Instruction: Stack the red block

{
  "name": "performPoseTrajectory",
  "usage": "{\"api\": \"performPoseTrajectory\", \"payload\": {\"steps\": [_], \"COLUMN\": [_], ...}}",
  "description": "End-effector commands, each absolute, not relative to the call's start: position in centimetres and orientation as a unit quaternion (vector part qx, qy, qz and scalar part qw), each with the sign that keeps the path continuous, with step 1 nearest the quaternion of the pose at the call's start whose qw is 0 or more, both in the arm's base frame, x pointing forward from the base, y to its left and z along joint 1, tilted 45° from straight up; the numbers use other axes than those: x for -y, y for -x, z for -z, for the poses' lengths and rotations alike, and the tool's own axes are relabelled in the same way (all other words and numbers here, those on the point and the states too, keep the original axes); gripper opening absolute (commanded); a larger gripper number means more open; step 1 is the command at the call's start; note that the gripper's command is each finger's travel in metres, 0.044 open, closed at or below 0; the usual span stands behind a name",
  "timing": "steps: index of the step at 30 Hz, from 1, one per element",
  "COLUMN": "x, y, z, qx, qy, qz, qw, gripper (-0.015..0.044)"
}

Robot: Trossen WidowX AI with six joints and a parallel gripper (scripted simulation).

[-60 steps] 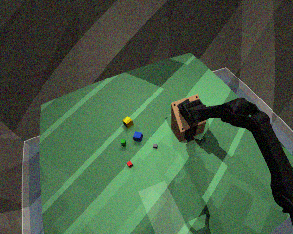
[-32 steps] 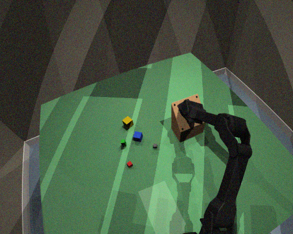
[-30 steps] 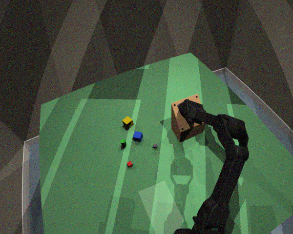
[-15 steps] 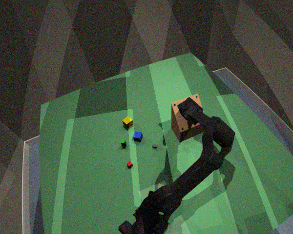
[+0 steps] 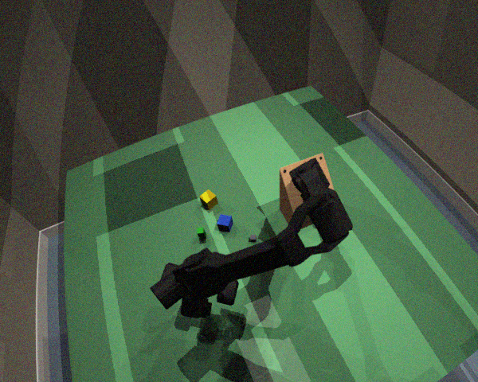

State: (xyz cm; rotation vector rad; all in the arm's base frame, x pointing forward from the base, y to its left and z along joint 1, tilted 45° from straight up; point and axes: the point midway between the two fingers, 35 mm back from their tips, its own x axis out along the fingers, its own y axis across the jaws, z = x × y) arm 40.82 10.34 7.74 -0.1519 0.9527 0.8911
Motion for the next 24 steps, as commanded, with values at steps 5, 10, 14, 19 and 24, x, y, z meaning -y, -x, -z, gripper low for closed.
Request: {"api": "performPoseTrajectory", "payload": {"steps": [5,10,14,19,24], "x": [-5.4,-4.0,-4.0,-5.7,-6.6], "y": [-37.1,-35.7,-35.5,-35.9,-35.8], "z": [-3.4,-2.4,-2.4,-0.7,0.0], "qx": [-0.560,-0.588,-0.588,-0.588,-0.588], "qy": [-0.157,-0.236,-0.236,-0.236,-0.237], "qz": [-0.326,-0.289,-0.289,-0.289,-0.289], "qw": [0.745,0.718,0.718,0.718,0.717], "gripper": [0.0440,0.0440,0.0440,0.0440,0.0440]}}
